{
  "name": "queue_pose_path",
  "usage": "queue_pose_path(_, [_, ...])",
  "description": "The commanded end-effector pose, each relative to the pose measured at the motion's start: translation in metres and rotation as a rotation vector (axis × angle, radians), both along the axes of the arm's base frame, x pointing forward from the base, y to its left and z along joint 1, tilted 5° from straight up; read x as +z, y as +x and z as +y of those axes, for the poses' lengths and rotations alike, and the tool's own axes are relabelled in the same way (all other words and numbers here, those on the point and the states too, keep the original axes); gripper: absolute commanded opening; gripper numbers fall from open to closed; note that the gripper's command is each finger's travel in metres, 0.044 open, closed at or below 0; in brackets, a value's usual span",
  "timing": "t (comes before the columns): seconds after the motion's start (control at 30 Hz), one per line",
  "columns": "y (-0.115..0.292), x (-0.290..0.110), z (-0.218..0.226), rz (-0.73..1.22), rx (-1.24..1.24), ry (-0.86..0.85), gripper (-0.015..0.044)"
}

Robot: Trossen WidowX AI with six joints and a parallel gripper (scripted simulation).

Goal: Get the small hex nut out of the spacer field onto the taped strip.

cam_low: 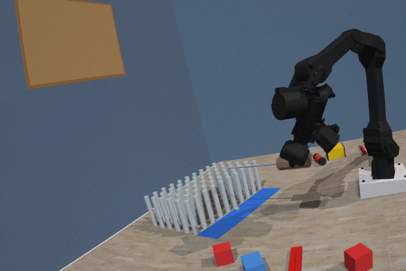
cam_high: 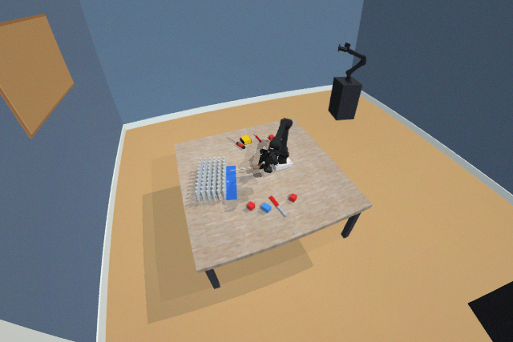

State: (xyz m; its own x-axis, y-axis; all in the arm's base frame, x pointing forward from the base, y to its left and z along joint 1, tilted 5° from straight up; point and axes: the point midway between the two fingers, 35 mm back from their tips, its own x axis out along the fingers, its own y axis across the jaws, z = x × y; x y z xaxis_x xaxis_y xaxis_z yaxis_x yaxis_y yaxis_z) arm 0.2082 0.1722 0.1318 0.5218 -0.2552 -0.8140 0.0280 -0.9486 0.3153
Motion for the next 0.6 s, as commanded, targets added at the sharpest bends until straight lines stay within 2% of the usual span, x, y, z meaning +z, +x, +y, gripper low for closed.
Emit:
queue_pose_path(0.0, [-0.009, 0.005, 0.027, -0.001, 0.099, 0.015, 0.0000])
queue_pose_path(0.57, [-0.073, 0.015, 0.116, 0.020, 0.481, 0.038, 0.0000])
